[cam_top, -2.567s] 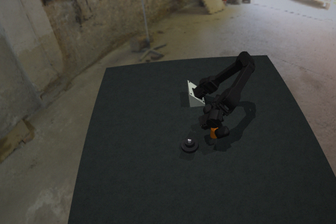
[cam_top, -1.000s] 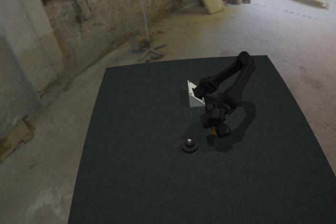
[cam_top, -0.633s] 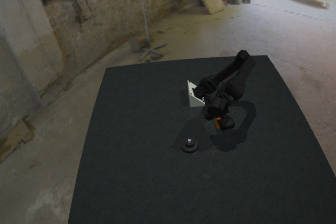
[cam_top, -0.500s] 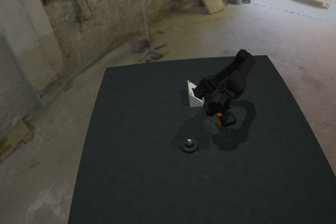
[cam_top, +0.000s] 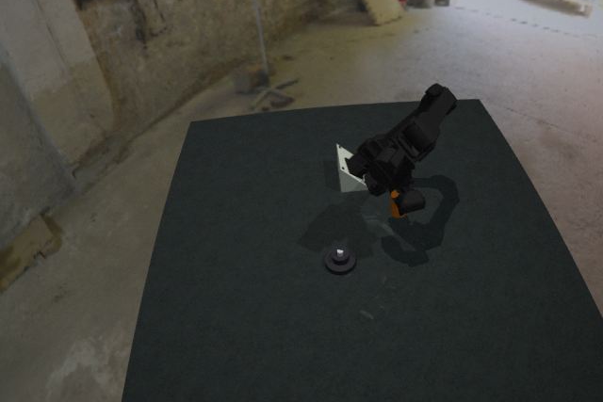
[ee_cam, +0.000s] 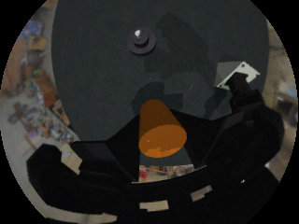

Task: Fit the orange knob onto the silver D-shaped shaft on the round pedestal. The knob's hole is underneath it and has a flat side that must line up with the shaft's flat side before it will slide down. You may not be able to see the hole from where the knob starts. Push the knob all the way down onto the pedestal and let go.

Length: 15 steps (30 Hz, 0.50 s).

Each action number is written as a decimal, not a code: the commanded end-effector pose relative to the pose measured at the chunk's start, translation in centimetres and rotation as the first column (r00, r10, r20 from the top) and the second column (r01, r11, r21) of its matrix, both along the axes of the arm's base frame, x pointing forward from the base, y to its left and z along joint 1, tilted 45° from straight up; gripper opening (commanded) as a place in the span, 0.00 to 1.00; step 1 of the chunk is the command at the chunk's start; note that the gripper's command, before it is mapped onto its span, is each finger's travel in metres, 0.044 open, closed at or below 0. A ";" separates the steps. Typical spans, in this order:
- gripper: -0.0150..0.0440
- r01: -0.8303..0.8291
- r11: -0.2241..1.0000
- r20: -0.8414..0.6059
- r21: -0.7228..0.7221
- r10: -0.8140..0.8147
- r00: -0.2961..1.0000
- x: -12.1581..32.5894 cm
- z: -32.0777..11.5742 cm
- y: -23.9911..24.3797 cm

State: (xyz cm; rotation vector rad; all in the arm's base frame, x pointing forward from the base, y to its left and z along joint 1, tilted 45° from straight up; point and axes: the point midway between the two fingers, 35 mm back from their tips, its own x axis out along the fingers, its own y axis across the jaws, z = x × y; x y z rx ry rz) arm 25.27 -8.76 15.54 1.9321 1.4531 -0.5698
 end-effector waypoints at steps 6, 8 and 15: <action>0.25 0.138 0.990 0.140 0.012 -0.138 0.980 -0.8 1.7 -1.1; 0.25 0.167 0.986 0.169 0.018 -0.168 0.971 -0.9 2.0 -1.3; 0.25 0.266 0.963 0.270 0.048 -0.269 0.924 -1.5 3.2 -2.1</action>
